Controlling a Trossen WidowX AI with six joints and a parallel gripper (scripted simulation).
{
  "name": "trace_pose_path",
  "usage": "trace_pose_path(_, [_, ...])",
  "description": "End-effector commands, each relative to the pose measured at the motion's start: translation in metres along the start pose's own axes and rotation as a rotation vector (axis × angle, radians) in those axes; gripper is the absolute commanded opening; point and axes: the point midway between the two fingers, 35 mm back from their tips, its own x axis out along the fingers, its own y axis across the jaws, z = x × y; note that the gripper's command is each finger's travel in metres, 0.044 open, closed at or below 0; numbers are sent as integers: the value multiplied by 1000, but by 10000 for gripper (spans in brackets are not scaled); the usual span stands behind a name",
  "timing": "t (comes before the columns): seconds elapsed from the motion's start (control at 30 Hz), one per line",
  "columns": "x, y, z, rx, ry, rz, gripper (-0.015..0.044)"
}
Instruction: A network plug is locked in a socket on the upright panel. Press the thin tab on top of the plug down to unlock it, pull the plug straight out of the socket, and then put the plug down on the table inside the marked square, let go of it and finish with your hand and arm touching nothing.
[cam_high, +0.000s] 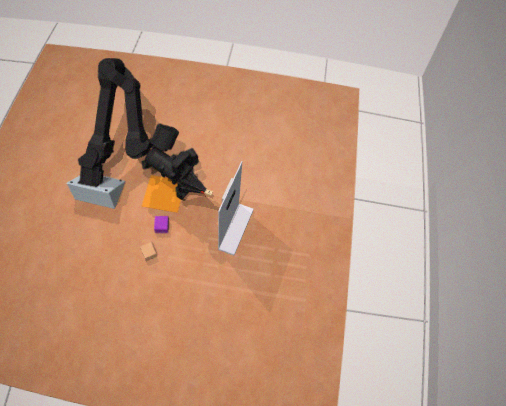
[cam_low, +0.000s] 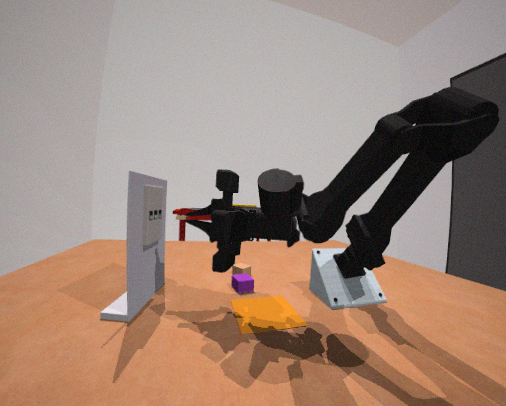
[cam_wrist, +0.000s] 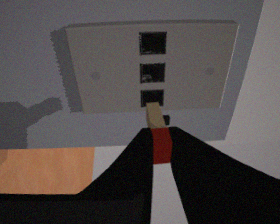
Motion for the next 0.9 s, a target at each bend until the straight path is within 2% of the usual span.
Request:
trace_pose_path(0.0, [-3, 0, -1, -6, 0, 2, 0])
trace_pose_path(0.43, [-7, 0, -1, 0, -1, 1, 0])
trace_pose_path(0.87, [-13, -28, -3, -4, 1, 2, 0])
